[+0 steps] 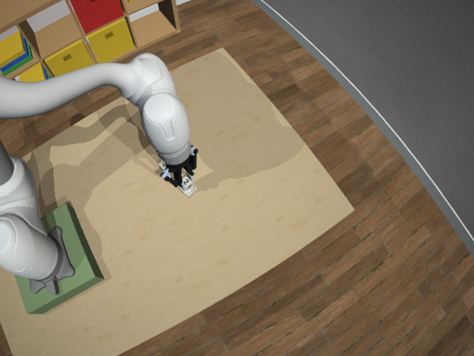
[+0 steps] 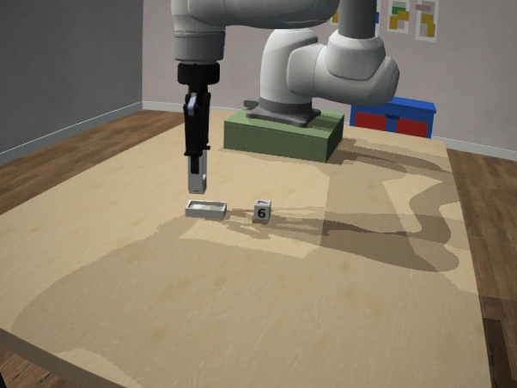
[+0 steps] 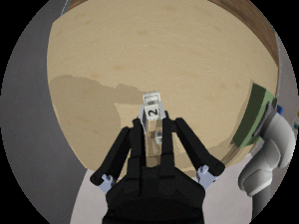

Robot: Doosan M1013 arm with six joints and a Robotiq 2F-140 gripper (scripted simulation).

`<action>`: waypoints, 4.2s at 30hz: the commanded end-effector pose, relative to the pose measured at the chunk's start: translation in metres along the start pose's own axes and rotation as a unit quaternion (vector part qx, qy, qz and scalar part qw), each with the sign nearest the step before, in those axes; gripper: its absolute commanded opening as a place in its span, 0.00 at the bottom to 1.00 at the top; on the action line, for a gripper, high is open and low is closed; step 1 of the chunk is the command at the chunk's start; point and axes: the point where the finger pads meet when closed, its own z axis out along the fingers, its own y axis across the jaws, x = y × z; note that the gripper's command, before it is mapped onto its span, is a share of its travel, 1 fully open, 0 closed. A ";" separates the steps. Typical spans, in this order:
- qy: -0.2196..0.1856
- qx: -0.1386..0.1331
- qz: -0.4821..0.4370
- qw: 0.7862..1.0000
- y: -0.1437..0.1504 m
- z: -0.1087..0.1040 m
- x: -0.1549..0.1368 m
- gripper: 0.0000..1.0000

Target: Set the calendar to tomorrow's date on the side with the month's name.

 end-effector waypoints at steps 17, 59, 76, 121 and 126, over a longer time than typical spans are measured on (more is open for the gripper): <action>0.000 0.000 0.000 1.000 0.000 0.006 0.000 0.16; 0.000 0.000 0.000 1.000 0.000 0.024 0.000 0.16; 0.000 0.000 0.000 1.000 0.000 0.024 0.000 0.16; 0.000 0.000 0.000 1.000 0.000 0.034 0.000 0.16; 0.000 0.000 0.000 1.000 0.000 0.034 0.000 0.16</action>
